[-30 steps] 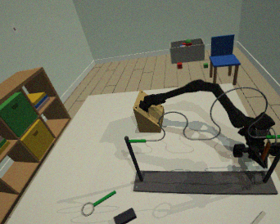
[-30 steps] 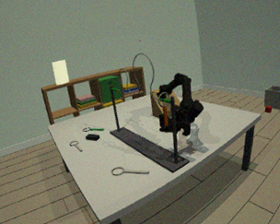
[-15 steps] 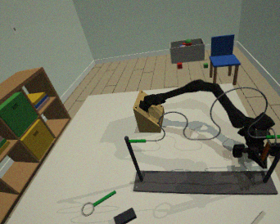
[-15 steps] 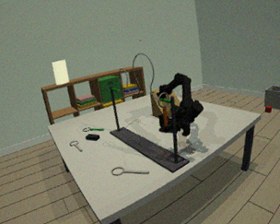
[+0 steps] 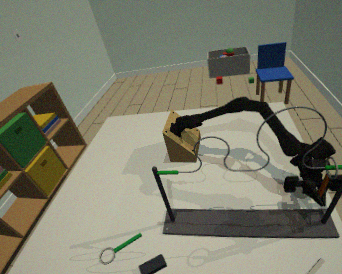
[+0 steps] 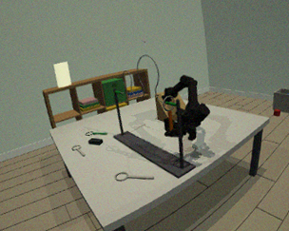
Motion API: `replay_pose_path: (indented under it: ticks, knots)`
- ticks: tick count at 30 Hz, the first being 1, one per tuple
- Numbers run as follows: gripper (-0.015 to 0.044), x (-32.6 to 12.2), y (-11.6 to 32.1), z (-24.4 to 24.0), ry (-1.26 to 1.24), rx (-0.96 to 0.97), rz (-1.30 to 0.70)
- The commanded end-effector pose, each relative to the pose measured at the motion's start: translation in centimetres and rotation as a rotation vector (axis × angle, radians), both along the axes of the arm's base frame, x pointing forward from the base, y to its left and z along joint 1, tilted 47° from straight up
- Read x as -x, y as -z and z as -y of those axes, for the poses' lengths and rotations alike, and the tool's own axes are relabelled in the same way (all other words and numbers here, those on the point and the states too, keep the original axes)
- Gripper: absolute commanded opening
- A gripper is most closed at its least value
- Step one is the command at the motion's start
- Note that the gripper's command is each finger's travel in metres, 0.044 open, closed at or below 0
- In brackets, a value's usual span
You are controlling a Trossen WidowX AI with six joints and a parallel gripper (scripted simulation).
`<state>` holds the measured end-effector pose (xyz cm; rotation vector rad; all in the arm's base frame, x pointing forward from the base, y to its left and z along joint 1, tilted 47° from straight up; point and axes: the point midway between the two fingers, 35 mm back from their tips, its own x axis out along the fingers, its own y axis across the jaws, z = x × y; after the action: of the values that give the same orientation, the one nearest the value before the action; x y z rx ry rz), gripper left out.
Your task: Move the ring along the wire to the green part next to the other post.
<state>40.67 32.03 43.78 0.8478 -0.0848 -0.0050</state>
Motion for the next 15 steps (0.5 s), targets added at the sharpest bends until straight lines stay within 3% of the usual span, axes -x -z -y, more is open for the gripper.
replay_pose_path:
  ticks: [1,15]
  knots:
    - [-0.015,0.5,0.2,0.1,-0.031,-0.002,-0.025]
    - [-0.015,3.7,1.2,1.3,-0.219,0.009,-0.194]
